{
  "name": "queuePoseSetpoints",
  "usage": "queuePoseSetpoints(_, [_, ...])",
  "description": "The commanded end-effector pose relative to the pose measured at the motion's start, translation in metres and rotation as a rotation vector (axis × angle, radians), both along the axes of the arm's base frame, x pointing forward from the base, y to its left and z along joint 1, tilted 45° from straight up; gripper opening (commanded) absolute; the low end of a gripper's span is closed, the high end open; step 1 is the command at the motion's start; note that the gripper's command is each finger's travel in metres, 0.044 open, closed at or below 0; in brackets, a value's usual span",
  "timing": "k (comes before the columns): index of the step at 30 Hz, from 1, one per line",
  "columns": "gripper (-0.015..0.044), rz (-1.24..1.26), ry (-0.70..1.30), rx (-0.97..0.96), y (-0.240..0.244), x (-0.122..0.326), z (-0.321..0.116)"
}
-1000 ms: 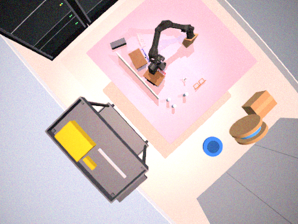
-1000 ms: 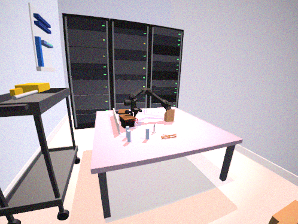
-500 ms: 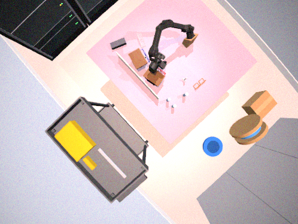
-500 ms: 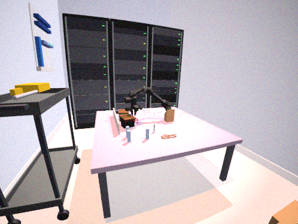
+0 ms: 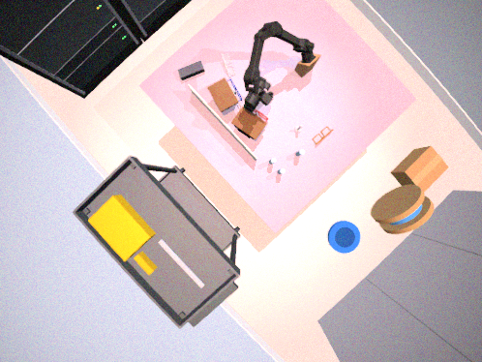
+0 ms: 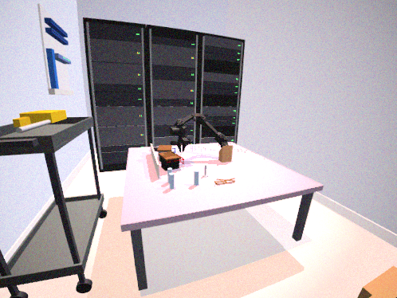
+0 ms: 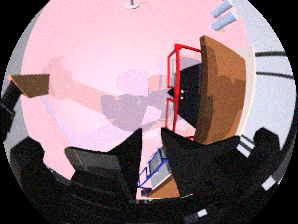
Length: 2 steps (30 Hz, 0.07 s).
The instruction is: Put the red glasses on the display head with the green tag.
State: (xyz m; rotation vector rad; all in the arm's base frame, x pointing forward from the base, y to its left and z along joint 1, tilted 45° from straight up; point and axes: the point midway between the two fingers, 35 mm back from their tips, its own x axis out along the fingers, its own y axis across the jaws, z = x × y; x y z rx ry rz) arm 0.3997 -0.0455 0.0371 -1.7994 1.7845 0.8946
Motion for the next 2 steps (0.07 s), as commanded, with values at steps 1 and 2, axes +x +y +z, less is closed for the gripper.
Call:
queuePoseSetpoints(1, [0.0107, -0.005, 0.008, 0.002, 0.0027, -0.0145, 0.0032])
queuePoseSetpoints(2, [0.0107, -0.005, 0.009, 0.002, 0.0042, -0.0195, 0.0055])
